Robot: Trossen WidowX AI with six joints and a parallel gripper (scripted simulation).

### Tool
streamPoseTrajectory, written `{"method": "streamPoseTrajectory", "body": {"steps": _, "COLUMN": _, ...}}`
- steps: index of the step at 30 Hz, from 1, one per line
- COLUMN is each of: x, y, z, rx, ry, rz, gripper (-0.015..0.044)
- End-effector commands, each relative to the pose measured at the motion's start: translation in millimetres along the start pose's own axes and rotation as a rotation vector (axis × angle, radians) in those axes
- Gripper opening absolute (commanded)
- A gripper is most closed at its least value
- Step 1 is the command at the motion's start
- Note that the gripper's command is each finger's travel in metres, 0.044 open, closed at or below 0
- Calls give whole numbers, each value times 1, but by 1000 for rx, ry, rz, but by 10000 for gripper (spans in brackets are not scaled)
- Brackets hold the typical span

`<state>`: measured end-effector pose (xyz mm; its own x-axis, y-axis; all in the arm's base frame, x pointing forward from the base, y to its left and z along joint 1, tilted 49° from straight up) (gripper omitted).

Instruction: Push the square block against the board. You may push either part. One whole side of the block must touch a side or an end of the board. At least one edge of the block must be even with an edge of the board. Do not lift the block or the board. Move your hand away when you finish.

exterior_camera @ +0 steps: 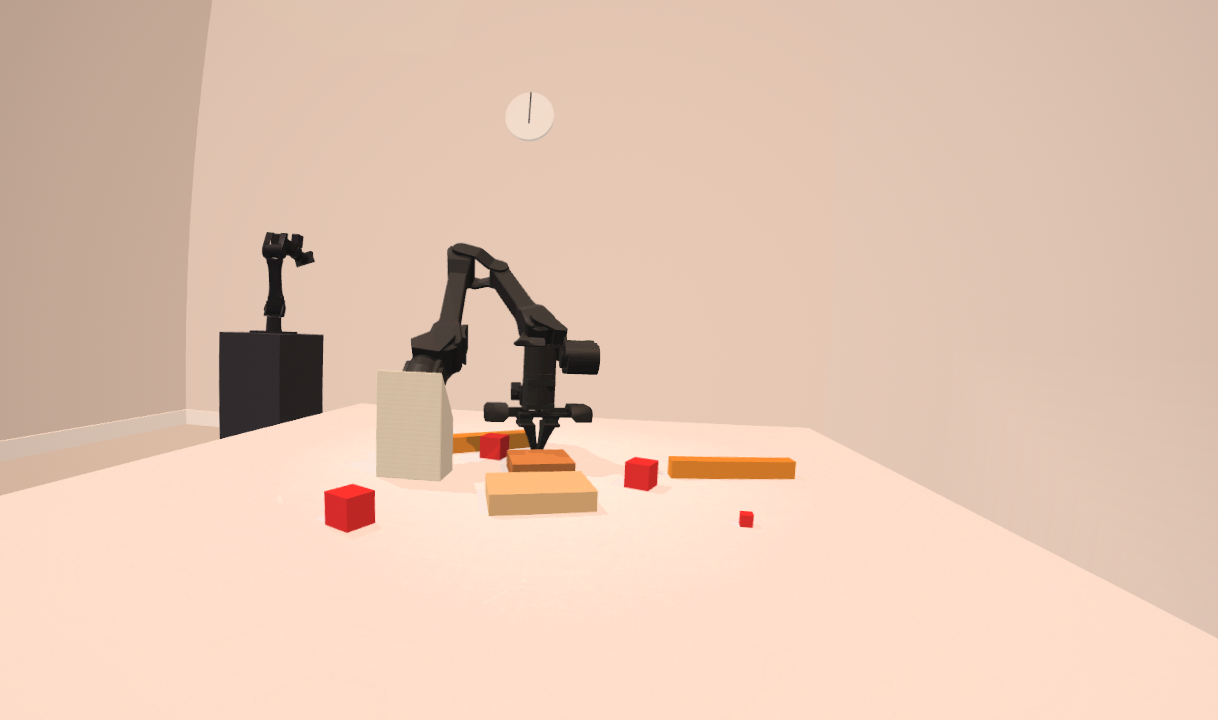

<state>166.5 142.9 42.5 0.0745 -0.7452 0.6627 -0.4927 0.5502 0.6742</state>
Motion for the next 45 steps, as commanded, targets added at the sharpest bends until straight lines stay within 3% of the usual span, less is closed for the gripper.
{"method": "streamPoseTrajectory", "body": {"steps": 1, "x": -1, "y": -4, "z": 1, "rx": 1, "ry": 4, "rz": 5, "gripper": 0}}
{"method": "streamPoseTrajectory", "body": {"steps": 45, "x": 0, "y": -30, "z": 9, "rx": -1, "ry": -1, "rz": -4, "gripper": 0}}
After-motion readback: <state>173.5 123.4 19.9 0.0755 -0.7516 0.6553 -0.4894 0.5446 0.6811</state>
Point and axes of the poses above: the point midway between the two fingers, 35 mm back from their tips, its own x axis back along the fingers, its own z axis across the jaws, y = z × x, the point moved 2 cm from there along x, back along the fingers, and after that the axes turned 9 degrees about x, right-handed, at the moved point
